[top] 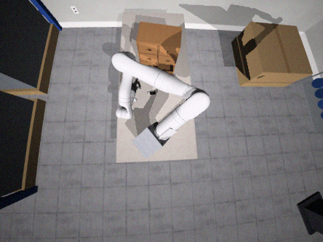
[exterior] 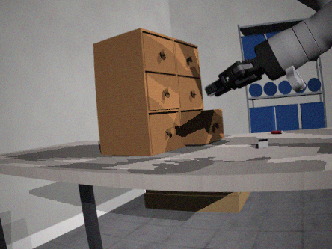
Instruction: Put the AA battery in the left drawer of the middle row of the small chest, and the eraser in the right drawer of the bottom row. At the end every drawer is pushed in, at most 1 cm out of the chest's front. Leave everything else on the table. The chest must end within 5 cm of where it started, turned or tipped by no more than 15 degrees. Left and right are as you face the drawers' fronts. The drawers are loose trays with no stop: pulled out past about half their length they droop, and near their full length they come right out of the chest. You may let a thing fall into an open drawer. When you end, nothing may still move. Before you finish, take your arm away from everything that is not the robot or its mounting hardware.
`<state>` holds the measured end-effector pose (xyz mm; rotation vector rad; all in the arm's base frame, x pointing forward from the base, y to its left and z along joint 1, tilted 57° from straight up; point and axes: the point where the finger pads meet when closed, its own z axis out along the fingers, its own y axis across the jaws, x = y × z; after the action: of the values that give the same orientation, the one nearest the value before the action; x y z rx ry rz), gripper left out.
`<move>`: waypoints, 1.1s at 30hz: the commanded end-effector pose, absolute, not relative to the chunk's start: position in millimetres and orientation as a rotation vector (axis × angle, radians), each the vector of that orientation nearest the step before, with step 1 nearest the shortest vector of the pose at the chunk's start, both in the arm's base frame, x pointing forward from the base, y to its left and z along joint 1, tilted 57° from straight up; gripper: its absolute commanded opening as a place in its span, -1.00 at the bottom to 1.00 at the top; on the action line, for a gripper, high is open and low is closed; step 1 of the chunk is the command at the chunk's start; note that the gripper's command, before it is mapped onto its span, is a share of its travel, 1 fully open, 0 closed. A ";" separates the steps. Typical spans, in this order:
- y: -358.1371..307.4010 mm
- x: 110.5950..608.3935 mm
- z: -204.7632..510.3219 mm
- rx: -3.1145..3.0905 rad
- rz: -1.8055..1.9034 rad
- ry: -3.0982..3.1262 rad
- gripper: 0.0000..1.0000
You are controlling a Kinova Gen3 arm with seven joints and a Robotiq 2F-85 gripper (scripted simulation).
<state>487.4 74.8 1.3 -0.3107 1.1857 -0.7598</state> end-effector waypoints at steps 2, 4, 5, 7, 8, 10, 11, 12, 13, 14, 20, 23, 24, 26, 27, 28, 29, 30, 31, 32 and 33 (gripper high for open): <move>75.8 487.4 1.6 -0.311 -0.758 1.185 -0.34; 75.8 487.4 1.6 -0.311 -0.758 1.185 -0.34; 75.8 487.4 1.6 -0.311 -0.758 1.185 -0.34; 75.8 487.4 1.6 -0.311 -0.758 1.185 -0.34; 75.8 487.3 1.6 -0.310 -0.758 1.185 -0.34; 75.9 487.3 1.6 -0.310 -0.758 1.186 -0.34; 75.9 487.3 1.6 -0.310 -0.758 1.186 -0.34; 75.9 487.2 1.6 -0.310 -0.759 1.187 -0.34; 76.0 487.1 1.6 -0.309 -0.759 1.188 -0.34; 76.0 486.9 1.7 -0.309 -0.759 1.190 -0.34; 77.3 484.7 1.8 -0.300 -0.765 1.213 -0.34; 78.5 482.6 1.9 -0.292 -0.770 1.235 -0.34; 78.9 481.8 2.0 -0.289 -0.773 1.243 -0.34; 80.0 479.9 2.1 -0.281 -0.777 1.263 -0.34; 80.0 479.9 2.1 -0.281 -0.777 1.263 -0.34; 80.0 479.9 2.1 -0.281 -0.777 1.263 -0.34; 80.7 478.7 2.2 -0.277 -0.780 1.274 -0.34; 81.3 477.6 2.3 -0.272 -0.783 1.286 -0.34; 82.0 476.4 2.4 -0.267 -0.786 1.299 -0.34; 82.7 475.1 2.4 -0.262 -0.789 1.313 -0.34; 83.5 473.6 2.5 -0.257 -0.792 1.327 -0.34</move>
<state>473.3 77.1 -3.8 -0.2723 1.3138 -0.7999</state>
